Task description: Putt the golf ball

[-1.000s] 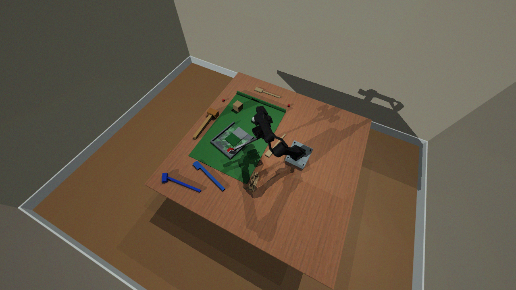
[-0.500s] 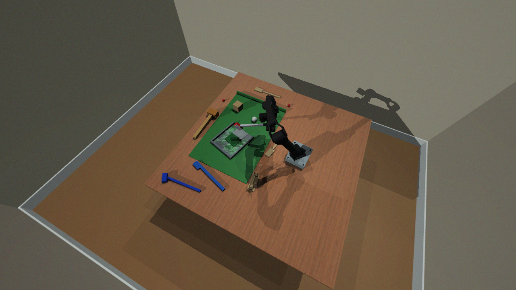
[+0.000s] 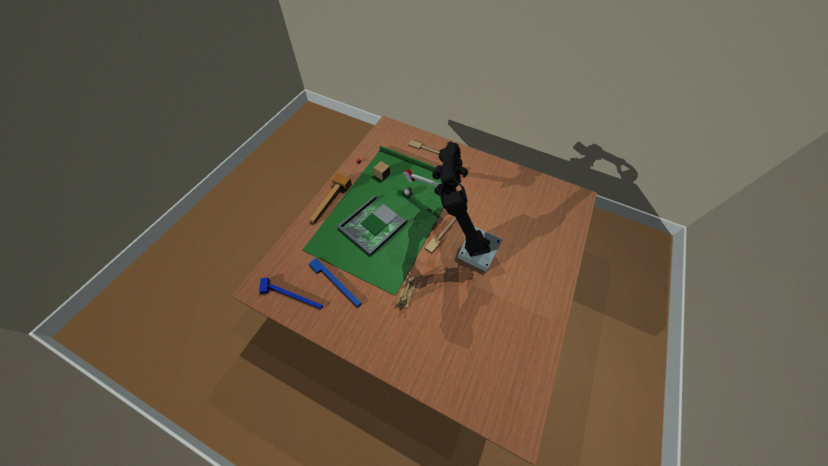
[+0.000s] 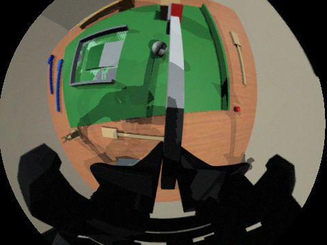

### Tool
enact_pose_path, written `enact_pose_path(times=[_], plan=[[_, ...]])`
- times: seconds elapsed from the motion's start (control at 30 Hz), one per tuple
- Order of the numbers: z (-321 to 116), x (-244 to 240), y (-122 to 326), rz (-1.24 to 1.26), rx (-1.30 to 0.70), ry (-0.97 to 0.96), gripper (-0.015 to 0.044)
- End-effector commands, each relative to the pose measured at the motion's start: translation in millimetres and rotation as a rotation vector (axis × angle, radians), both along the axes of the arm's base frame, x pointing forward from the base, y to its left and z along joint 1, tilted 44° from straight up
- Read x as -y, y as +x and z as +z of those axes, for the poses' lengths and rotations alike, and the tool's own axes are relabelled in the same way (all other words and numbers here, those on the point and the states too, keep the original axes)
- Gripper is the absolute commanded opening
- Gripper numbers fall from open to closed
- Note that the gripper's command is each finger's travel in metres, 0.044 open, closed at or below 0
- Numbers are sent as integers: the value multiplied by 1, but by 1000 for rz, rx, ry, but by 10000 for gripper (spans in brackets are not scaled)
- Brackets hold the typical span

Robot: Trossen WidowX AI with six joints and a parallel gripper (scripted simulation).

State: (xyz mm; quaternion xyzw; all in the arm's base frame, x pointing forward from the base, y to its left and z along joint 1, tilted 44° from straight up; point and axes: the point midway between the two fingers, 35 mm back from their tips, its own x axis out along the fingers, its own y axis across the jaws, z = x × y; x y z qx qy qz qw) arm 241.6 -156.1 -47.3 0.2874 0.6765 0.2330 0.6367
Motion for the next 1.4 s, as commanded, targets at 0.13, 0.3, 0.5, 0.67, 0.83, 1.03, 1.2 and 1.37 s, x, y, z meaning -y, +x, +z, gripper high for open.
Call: enact_pose_path(times=[0.13,0.3,0.5,0.67,0.83,1.03,1.2,1.37], plan=[[-12,12,-6,-62,-58,-12,0],[-22,2,-6,-62,-58,-12,0],[-40,-15,-7,-62,-57,-11,0],[-41,-16,-7,-62,-57,-11,0],[-46,-21,-6,-62,-57,-10,0],[-53,-28,-7,-62,-57,-10,0],[-59,-34,-7,-61,-57,-10,0],[-60,-33,-7,-55,-58,-15,0]])
